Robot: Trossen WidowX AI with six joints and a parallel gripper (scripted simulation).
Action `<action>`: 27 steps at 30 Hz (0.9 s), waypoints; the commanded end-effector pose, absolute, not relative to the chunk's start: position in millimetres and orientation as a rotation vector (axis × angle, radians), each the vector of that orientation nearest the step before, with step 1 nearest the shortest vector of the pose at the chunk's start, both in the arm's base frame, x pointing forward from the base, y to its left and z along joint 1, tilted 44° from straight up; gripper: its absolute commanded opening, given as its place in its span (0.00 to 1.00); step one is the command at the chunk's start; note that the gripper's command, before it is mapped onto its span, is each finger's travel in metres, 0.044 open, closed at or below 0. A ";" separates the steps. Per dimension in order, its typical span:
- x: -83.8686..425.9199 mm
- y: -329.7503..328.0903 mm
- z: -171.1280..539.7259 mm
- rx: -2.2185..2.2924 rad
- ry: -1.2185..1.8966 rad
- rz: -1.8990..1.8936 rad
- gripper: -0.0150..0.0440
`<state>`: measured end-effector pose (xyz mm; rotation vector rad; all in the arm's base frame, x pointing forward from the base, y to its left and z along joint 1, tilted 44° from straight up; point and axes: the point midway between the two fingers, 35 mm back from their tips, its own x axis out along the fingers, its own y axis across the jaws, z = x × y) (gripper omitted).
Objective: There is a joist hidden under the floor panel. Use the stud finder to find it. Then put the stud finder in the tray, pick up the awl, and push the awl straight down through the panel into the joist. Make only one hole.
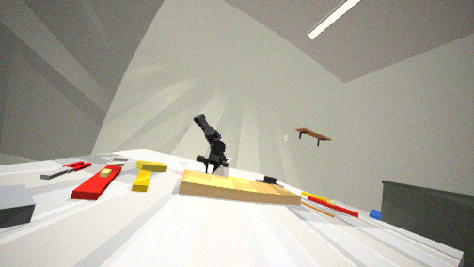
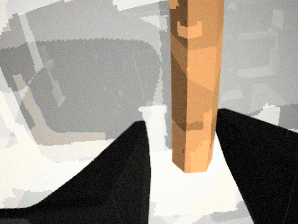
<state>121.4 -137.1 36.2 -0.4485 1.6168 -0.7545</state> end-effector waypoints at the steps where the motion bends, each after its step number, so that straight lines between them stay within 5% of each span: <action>1: 121.5 -137.5 36.3 -0.454 1.617 -0.753 0.44; 12: 123.3 -134.8 38.3 -0.452 1.617 -0.749 0.25; 27: 139.7 -92.6 75.2 -0.432 1.617 -0.720 0.25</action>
